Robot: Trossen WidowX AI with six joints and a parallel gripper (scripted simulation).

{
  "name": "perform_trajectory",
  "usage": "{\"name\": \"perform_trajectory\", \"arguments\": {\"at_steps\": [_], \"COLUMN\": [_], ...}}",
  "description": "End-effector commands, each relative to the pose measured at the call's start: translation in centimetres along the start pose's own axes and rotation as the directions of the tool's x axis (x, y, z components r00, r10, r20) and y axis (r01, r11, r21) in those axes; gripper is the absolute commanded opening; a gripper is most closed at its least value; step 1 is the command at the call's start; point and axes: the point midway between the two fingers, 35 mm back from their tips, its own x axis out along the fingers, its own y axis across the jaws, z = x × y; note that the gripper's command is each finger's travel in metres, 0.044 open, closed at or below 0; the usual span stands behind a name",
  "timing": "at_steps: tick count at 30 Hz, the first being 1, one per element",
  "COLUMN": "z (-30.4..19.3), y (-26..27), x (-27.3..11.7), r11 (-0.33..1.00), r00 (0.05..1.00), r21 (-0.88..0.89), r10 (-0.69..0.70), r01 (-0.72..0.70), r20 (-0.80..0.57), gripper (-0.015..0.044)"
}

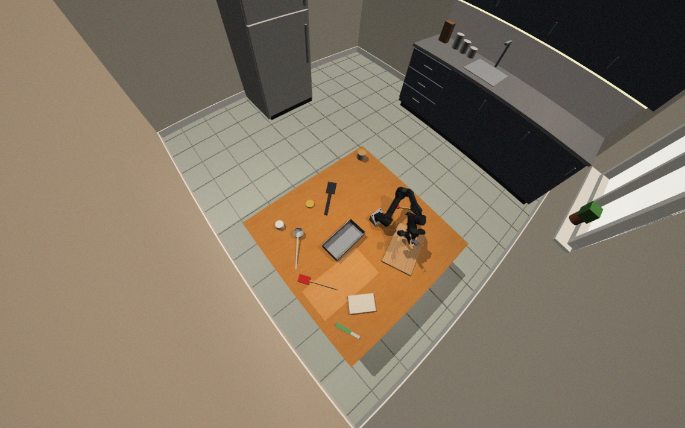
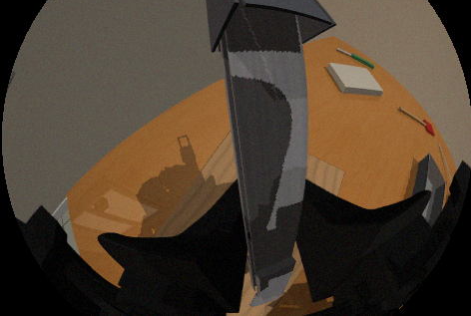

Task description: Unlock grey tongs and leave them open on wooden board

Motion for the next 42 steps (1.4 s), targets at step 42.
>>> {"name": "perform_trajectory", "arguments": {"at_steps": [42], "z": [0.6], "y": [-0.4], "x": [3.3], "r11": [0.997], "r00": [0.822], "r21": [0.078], "r10": [0.023], "r01": [0.027], "r20": [-0.57], "gripper": [-0.015]}}
